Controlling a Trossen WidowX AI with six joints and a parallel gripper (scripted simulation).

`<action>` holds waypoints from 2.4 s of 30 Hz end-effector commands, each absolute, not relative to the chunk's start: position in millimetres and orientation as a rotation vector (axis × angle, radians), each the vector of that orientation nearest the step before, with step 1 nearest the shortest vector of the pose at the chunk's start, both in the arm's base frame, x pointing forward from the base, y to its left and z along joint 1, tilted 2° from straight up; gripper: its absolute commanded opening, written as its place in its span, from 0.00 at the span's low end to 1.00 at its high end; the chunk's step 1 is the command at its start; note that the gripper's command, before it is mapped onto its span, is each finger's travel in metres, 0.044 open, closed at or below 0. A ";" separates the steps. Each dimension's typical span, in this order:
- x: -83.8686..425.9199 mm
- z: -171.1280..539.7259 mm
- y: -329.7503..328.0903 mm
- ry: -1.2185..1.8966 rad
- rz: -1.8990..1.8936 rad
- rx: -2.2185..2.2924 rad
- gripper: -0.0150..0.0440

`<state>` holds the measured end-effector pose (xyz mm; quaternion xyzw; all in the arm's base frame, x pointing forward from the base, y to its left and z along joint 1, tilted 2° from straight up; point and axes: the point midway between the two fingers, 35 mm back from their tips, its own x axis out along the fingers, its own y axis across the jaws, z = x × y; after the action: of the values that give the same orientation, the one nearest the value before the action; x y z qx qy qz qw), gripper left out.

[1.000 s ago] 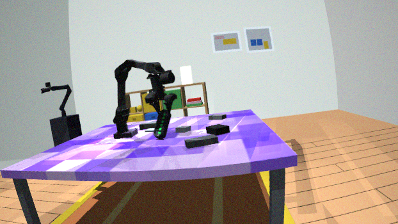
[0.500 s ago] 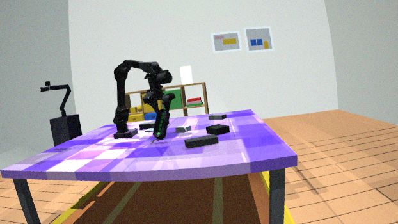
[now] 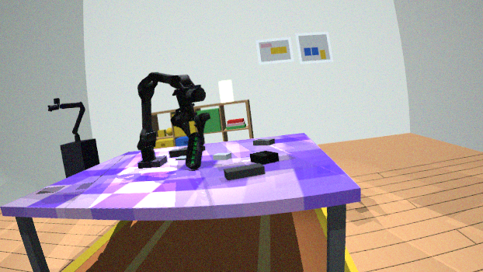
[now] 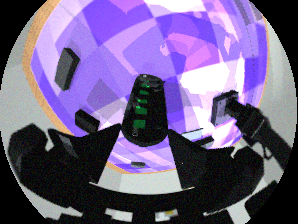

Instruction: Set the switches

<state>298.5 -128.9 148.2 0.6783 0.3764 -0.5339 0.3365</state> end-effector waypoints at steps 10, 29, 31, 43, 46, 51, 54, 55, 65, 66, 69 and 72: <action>291.0 149.6 -142.9 0.986 -1.380 1.784 0.82; 285.5 152.2 -151.9 0.976 -1.395 1.768 0.82; 284.7 152.8 -152.9 0.974 -1.398 1.765 0.82; 280.2 153.9 -160.8 0.961 -1.416 1.744 0.82; 279.0 154.0 -162.7 0.957 -1.421 1.738 0.82; 277.1 154.2 -166.1 0.951 -1.429 1.728 0.82; 276.0 154.3 -168.0 0.948 -1.434 1.722 0.82; 275.6 154.3 -168.7 0.946 -1.436 1.720 0.83; 271.9 154.3 -175.3 0.934 -1.453 1.700 0.83; 271.5 154.3 -176.0 0.933 -1.455 1.698 0.83; 270.4 154.2 -177.9 0.929 -1.460 1.692 0.82; 269.3 154.1 -179.9 0.925 -1.465 1.686 0.83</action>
<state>272.5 -174.2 155.5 0.6594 0.3612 -0.5581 0.3511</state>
